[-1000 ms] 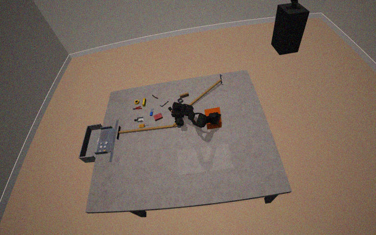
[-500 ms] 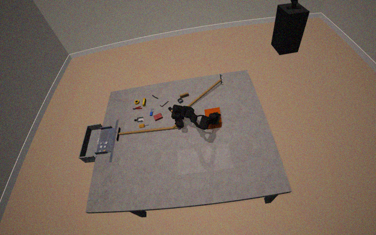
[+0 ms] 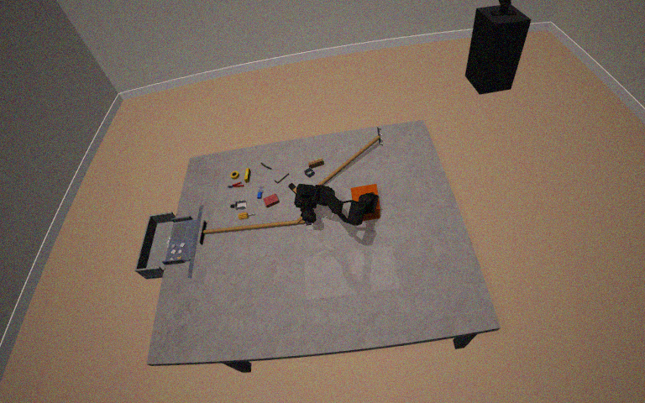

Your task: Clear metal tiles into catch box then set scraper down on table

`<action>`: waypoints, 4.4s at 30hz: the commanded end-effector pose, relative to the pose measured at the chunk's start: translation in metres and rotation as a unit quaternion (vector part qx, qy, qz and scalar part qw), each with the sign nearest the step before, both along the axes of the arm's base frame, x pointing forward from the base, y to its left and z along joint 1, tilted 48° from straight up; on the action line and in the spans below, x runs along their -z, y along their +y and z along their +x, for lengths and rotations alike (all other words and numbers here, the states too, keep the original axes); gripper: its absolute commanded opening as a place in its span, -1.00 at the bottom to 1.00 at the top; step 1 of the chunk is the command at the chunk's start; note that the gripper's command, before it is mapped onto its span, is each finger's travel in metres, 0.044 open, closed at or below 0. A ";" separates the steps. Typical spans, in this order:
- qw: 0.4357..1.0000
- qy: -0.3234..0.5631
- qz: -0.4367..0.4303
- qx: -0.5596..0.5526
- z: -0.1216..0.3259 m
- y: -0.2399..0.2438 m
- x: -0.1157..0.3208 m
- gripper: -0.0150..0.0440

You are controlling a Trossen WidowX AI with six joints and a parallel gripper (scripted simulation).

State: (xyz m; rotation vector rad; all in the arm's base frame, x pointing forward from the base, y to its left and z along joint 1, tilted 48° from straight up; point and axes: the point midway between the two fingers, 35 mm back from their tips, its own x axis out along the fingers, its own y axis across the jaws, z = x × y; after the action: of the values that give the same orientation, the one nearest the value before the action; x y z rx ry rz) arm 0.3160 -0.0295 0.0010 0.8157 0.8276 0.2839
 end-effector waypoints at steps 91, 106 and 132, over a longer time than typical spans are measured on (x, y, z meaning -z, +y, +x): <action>1.000 -0.023 0.001 -0.011 0.056 0.028 -0.040 -0.49; 1.000 -0.024 0.001 -0.011 0.081 0.028 -0.043 -0.49; 1.000 -0.025 0.000 -0.011 0.121 0.022 -0.045 -0.49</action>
State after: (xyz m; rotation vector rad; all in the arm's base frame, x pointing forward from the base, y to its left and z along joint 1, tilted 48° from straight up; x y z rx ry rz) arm 0.4307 -0.0052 0.0442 0.7991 0.7960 0.3292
